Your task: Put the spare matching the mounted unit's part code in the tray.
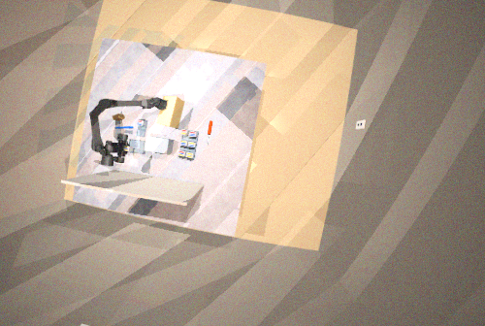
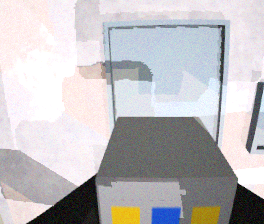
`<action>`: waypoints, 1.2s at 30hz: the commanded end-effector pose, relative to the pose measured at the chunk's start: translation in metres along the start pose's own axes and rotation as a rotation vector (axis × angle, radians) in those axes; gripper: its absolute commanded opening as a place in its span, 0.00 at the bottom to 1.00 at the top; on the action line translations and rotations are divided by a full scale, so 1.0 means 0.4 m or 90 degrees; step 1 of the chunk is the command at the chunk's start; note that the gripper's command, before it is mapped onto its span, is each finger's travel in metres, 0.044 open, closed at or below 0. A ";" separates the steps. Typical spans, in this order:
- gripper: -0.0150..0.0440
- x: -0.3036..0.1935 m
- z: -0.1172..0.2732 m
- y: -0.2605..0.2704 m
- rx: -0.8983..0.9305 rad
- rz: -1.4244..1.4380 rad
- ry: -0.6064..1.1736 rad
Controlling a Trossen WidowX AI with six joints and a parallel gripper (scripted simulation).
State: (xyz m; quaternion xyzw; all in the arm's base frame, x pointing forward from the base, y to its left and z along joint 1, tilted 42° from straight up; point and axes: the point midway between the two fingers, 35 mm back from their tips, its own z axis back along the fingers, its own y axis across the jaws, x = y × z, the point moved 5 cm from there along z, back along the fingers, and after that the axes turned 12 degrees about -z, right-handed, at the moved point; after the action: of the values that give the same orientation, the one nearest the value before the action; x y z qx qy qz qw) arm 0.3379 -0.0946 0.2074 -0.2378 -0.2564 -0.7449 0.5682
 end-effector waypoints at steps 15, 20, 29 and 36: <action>0.25 0.002 -0.041 -0.001 -0.004 0.003 -0.004; 0.25 0.002 -0.051 -0.001 -0.004 0.003 -0.004; 0.25 0.003 -0.070 -0.001 -0.005 0.002 -0.005; 0.25 0.003 -0.084 -0.002 -0.005 0.002 -0.005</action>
State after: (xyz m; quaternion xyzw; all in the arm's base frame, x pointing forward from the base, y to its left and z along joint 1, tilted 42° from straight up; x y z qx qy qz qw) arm 0.3362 -0.1144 0.1858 -0.2391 -0.2562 -0.7461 0.5662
